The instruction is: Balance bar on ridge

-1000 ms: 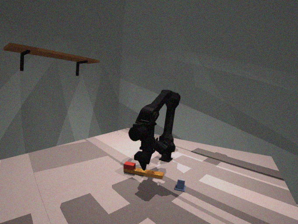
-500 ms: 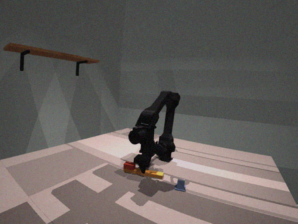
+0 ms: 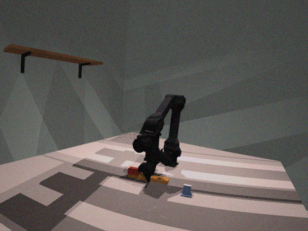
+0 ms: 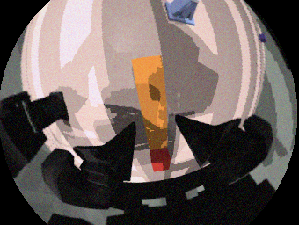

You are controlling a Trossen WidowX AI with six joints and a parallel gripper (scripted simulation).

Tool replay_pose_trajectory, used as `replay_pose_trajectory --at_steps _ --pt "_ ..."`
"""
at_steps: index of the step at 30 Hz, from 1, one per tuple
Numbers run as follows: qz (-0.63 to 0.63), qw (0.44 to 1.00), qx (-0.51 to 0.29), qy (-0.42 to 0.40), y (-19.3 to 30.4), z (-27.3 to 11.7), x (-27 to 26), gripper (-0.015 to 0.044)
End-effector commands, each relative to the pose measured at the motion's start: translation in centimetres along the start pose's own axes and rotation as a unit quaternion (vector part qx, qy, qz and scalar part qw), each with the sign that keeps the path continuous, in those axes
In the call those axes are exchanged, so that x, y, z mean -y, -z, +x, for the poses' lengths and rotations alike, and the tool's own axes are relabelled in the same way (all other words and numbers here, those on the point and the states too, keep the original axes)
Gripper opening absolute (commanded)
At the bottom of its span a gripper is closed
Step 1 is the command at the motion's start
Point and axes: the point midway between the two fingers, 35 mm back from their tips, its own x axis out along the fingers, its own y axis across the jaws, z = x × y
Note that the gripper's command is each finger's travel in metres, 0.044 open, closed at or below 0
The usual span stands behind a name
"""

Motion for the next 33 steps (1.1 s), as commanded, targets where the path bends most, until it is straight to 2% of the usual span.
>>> replay_pose_trajectory --at_steps 1,7,14,21,24,33 --pt "-0.002 1.000 -0.003 -0.002 0.1 0.1 -0.1 0.0315" --pt "-0.002 1.000 -0.003 -0.002 0.1 0.1 -0.1 0.0315" --pt "0.000 1.000 0.000 0.000 0.0 0.1 0.0 0.0131" --pt "0.000 1.000 0.000 0.000 0.0 0.1 0.0 0.0085" --pt "0.000 1.000 0.000 0.000 0.0 -0.3 0.0 0.0006" --pt "0.000 1.000 -0.001 -0.001 0.1 -2.5 0.3 0.0000"
